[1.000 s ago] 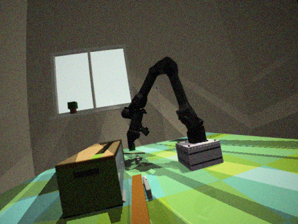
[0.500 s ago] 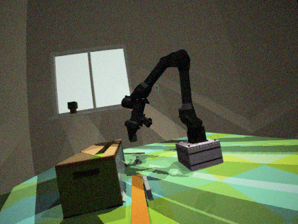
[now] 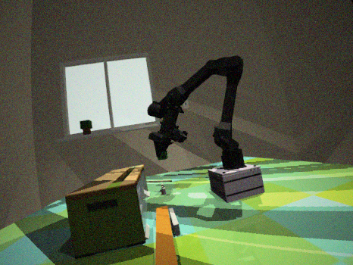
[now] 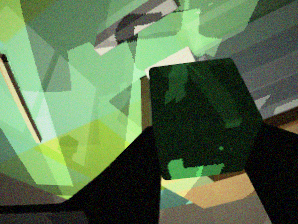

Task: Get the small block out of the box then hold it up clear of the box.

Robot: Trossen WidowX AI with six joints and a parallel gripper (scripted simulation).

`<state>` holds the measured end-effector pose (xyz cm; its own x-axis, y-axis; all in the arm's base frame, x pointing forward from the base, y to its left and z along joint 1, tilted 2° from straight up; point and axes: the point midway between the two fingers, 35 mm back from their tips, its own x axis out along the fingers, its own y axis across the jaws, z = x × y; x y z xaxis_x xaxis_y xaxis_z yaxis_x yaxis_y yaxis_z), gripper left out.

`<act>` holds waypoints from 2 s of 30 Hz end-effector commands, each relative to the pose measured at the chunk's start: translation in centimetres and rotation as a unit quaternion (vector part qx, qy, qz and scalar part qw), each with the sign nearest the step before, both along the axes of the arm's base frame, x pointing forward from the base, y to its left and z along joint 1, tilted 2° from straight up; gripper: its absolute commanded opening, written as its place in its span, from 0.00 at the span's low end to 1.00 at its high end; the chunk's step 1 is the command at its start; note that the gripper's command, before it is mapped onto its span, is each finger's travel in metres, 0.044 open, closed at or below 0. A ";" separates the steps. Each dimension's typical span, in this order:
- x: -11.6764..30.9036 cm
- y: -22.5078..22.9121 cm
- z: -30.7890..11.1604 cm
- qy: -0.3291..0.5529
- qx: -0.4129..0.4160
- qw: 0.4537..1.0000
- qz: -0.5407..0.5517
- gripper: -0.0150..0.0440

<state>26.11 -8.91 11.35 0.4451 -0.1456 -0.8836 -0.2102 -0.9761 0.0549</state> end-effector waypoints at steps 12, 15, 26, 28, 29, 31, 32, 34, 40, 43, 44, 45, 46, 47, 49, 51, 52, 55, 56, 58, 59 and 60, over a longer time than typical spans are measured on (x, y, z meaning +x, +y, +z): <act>-1.5 0.8 1.4 -0.025 0.000 0.998 -0.050 0.25; -1.5 0.8 1.4 -0.025 0.000 0.998 -0.050 0.25; -1.5 0.8 1.4 -0.025 0.000 0.998 -0.050 0.25; -1.5 0.8 1.4 -0.025 0.000 0.998 -0.050 0.25; -1.5 0.8 1.4 -0.025 0.000 0.998 -0.050 0.25; -1.5 0.8 1.4 -0.025 0.000 0.998 -0.050 0.25; -1.5 0.8 1.4 -0.025 0.000 0.998 -0.050 0.25; -1.5 0.8 1.4 -0.025 0.000 0.998 -0.050 0.25; -1.5 0.8 1.4 -0.025 0.000 0.998 -0.050 0.25; -1.5 0.8 1.4 -0.025 0.000 0.998 -0.050 0.25; -1.5 0.8 1.4 -0.025 0.000 0.998 -0.050 0.25; -1.5 0.8 1.4 -0.025 0.000 0.998 -0.050 0.25; -1.5 0.8 1.4 -0.025 0.000 0.998 -0.050 0.25; -1.5 0.8 1.4 -0.025 0.000 0.998 -0.050 0.25; -1.5 0.8 1.4 -0.025 0.000 0.998 -0.050 0.25; -1.5 0.8 1.4 -0.025 0.000 0.998 -0.050 0.25; -1.5 0.8 1.4 -0.025 0.000 0.998 -0.050 0.25; -1.5 0.8 1.4 -0.025 0.000 0.998 -0.050 0.25; -1.5 0.8 1.4 -0.025 0.000 0.998 -0.050 0.25; -1.5 0.8 1.4 -0.025 0.000 0.998 -0.050 0.25; -1.5 0.8 1.4 -0.025 0.000 0.998 -0.050 0.25; -1.5 0.8 1.4 -0.025 0.000 0.998 -0.050 0.25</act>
<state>24.62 -8.03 12.60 0.4701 -0.1857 -0.8629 -0.3029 -0.9522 0.0399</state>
